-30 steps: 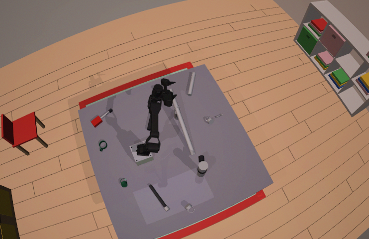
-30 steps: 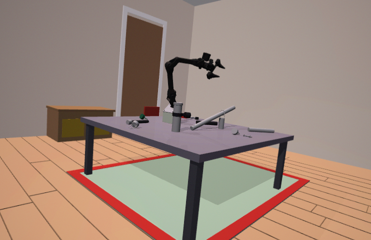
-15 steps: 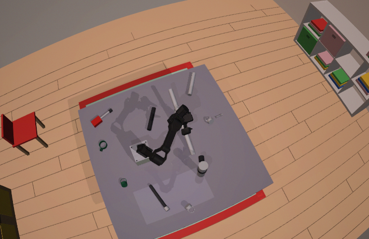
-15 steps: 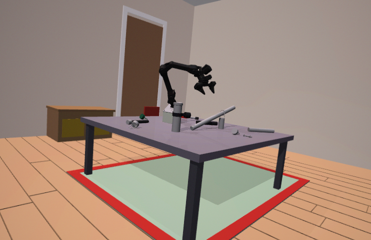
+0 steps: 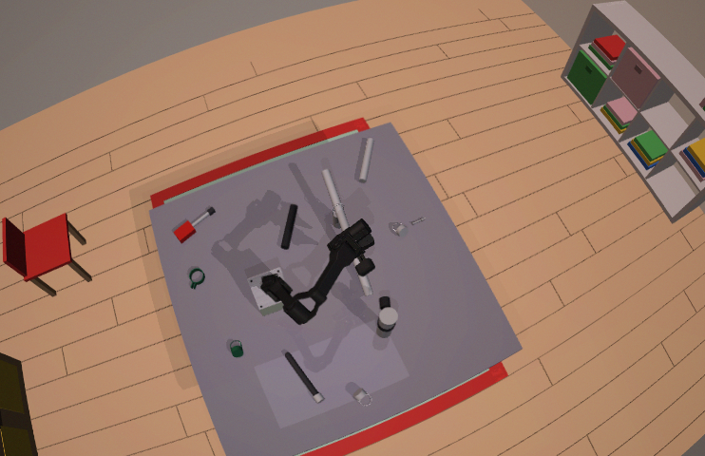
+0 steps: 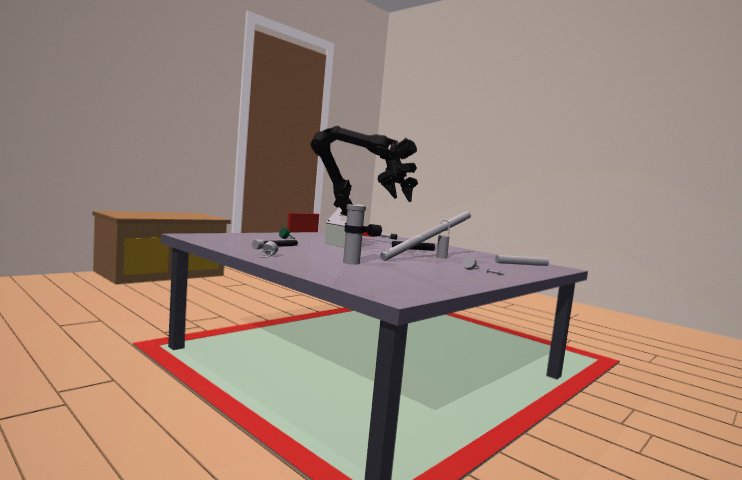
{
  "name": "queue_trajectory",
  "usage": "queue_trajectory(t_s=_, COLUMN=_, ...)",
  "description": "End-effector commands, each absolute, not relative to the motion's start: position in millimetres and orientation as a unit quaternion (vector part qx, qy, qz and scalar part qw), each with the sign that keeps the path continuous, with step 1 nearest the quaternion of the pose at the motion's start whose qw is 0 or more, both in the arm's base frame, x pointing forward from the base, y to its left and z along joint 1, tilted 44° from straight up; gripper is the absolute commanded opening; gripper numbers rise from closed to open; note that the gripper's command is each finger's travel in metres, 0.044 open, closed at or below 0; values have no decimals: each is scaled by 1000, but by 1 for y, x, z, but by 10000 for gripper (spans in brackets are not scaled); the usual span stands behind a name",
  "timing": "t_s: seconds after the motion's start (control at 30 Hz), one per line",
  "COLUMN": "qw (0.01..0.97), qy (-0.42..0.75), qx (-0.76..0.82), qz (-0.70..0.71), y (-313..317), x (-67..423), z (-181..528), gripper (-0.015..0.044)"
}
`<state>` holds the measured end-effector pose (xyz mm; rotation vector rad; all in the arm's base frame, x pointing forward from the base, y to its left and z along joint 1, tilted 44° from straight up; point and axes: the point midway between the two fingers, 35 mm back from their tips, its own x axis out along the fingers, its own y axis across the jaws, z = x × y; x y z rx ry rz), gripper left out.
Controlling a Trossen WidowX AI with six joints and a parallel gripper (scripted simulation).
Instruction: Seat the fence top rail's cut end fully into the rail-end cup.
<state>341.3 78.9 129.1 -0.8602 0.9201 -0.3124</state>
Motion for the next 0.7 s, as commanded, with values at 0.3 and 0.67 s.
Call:
queue_trajectory(t_s=0.3, qw=545, qy=455, qx=-704, qz=18, y=-3, x=361, z=189, gripper=440)
queue_trajectory(t_s=0.67, qw=418, qy=451, qx=-785, qz=73, y=-33, x=360, z=211, gripper=440)
